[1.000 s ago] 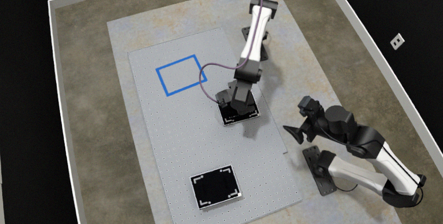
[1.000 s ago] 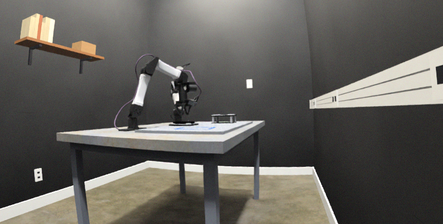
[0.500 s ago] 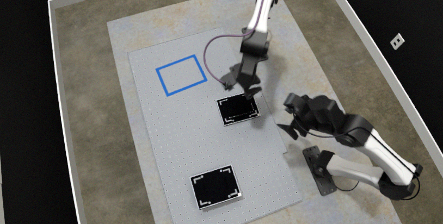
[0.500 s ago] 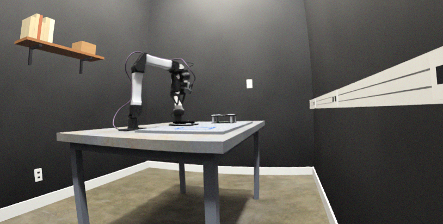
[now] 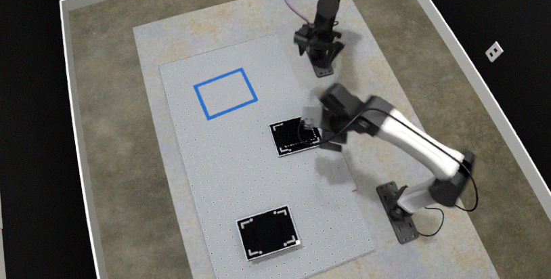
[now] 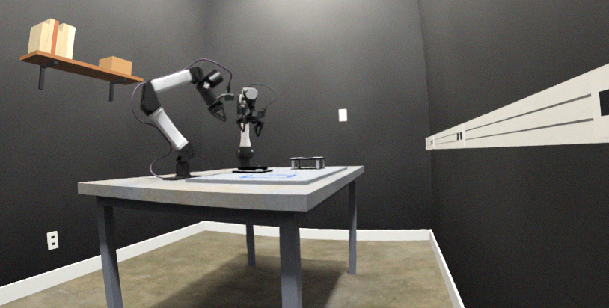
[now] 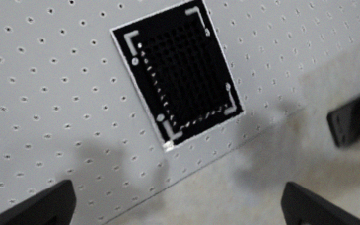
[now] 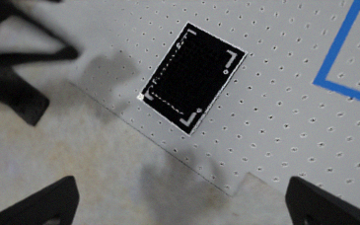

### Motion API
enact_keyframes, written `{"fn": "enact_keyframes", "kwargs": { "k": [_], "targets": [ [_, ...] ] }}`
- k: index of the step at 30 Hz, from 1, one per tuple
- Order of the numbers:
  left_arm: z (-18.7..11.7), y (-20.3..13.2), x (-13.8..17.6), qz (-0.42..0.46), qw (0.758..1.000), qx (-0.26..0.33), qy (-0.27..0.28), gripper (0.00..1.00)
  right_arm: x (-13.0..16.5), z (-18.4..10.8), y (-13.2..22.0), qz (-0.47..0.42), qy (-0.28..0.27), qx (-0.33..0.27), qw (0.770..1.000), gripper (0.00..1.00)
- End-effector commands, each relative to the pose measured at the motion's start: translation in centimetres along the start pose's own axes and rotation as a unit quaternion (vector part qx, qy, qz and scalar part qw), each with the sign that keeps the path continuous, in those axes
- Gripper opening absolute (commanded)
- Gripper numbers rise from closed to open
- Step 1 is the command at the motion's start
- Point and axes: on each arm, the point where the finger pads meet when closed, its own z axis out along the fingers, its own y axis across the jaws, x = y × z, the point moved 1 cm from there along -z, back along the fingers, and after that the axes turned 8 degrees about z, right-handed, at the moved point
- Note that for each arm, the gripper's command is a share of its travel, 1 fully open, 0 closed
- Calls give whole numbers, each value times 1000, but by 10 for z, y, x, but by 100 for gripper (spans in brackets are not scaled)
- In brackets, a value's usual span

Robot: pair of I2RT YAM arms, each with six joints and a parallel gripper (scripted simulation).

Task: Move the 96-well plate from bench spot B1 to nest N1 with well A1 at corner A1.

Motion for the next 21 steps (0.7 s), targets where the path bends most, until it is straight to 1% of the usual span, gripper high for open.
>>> {"fn": "enact_keyframes", "kwargs": {
  "k": [1, 6, 11, 13, 14, 16, 21],
  "targets": [
    [18, -9, -12, -72, 996, -29, 46, 100, 21, -23, -17, -74, -33, -20, 996, 100],
    [62, -15, -23, -125, 986, -64, 93, 100, 47, -48, -35, -133, -104, -52, 984, 100],
    [97, -17, -27, -159, 975, -91, 124, 100, 69, -60, -49, -175, -161, -70, 969, 100],
    [97, -17, -27, -159, 975, -91, 124, 100, 69, -60, -49, -175, -161, -70, 969, 100],
    [102, -18, -27, -164, 974, -95, 128, 100, 72, -61, -51, -182, -172, -73, 966, 100],
    [124, -17, -25, -174, 968, -110, 146, 100, 79, -64, -56, -195, -193, -78, 959, 100],
    [145, -19, -29, -181, 966, -114, 147, 100, 90, -67, -63, -208, -226, -86, 948, 100]
  ]
}}
